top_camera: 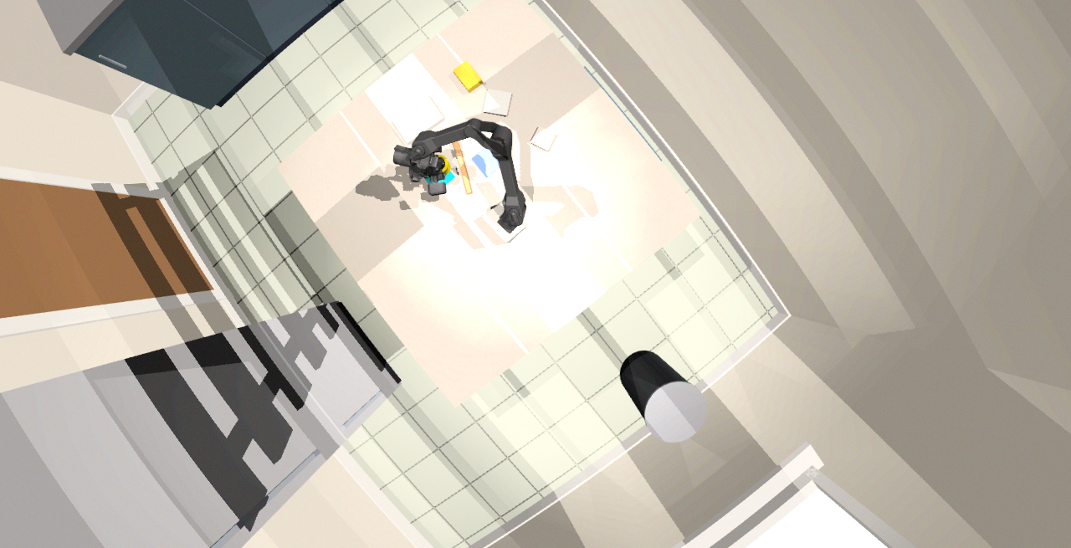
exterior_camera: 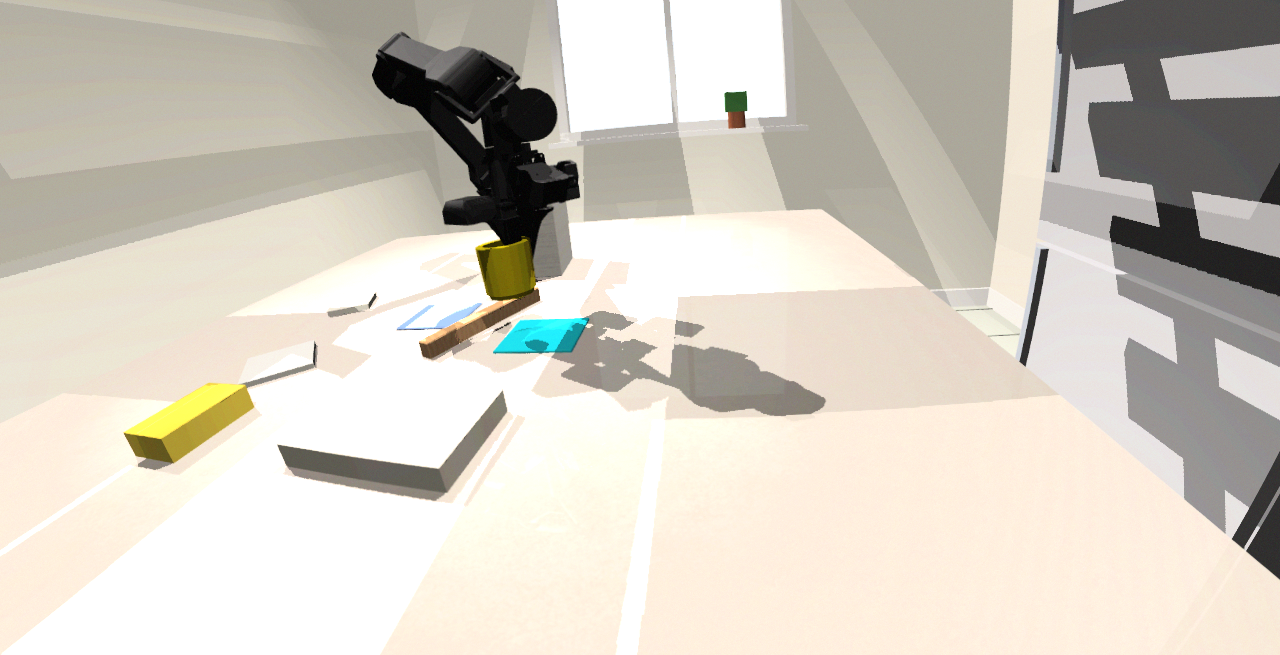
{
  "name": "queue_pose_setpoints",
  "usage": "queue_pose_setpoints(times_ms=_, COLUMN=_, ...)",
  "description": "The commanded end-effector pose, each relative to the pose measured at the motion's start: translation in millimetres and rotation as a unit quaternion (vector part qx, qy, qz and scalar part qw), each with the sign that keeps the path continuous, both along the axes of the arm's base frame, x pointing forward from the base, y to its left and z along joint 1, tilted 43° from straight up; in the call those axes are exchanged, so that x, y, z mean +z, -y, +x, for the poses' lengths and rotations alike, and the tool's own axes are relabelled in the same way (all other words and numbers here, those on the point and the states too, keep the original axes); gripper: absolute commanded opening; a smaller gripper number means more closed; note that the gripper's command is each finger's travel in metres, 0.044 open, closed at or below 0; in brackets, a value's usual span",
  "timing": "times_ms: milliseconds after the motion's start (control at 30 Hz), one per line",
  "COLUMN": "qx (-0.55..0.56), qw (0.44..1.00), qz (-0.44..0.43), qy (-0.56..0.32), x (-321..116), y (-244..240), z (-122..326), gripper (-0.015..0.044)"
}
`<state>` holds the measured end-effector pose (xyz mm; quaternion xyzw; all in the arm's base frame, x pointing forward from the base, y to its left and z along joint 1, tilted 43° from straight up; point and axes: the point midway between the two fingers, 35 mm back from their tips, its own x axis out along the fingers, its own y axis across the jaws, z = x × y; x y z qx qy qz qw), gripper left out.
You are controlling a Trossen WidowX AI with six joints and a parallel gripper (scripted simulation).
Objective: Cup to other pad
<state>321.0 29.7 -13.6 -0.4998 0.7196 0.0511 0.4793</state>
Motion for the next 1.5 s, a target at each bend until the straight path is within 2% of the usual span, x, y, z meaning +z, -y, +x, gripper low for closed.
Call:
queue_pose_setpoints(times_ms=0, qx=-0.001, qw=1.0, qz=-0.001, qy=-0.004, x=-8, y=-6, z=3, gripper=0.0)
queue_pose_setpoints(times_ms=500, qx=-0.001, qw=1.0, qz=0.0, qy=-0.004, x=-26, y=-23, z=14, gripper=0.0)
queue_pose_setpoints(times_ms=1467, qx=-0.001, qw=1.0, qz=-0.001, qy=-0.003, x=-61, y=8, z=12, gripper=0.0)
